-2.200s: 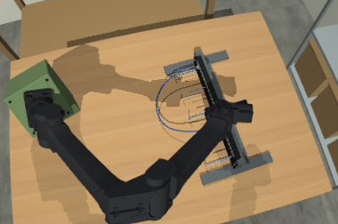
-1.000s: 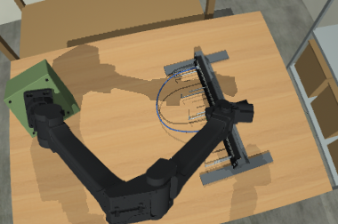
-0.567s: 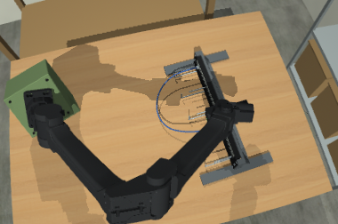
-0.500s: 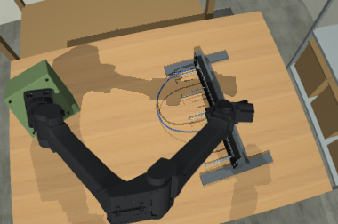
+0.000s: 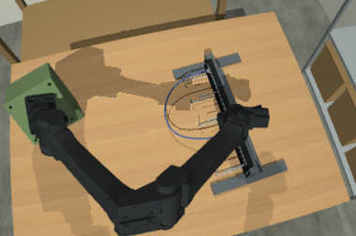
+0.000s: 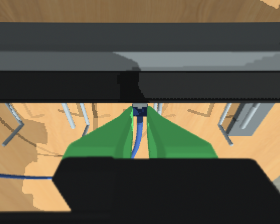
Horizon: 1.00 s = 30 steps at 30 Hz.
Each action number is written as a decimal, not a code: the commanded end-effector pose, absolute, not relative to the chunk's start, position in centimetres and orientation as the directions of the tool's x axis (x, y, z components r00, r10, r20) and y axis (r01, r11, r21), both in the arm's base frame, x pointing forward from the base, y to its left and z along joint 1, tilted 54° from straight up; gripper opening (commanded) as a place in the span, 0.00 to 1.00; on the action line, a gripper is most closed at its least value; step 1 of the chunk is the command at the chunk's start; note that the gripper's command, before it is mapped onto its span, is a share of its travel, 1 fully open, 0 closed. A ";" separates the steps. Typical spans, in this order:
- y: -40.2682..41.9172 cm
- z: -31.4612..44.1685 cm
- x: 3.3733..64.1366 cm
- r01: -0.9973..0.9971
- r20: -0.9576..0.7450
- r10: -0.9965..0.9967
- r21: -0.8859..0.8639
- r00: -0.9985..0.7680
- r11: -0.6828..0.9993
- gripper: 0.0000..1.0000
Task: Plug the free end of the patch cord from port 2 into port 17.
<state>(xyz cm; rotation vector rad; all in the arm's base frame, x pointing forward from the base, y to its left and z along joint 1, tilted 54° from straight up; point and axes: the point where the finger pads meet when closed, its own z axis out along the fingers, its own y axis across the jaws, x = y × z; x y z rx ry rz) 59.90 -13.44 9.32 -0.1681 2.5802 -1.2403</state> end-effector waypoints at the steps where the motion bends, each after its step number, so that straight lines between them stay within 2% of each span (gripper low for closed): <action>1: -12.8 9.5 61.3 0.042 -0.228 -0.218 -0.776 -0.949 0.630 0.00; 30: -11.8 9.6 61.8 0.036 -0.227 -0.224 -0.774 -0.948 0.633 0.00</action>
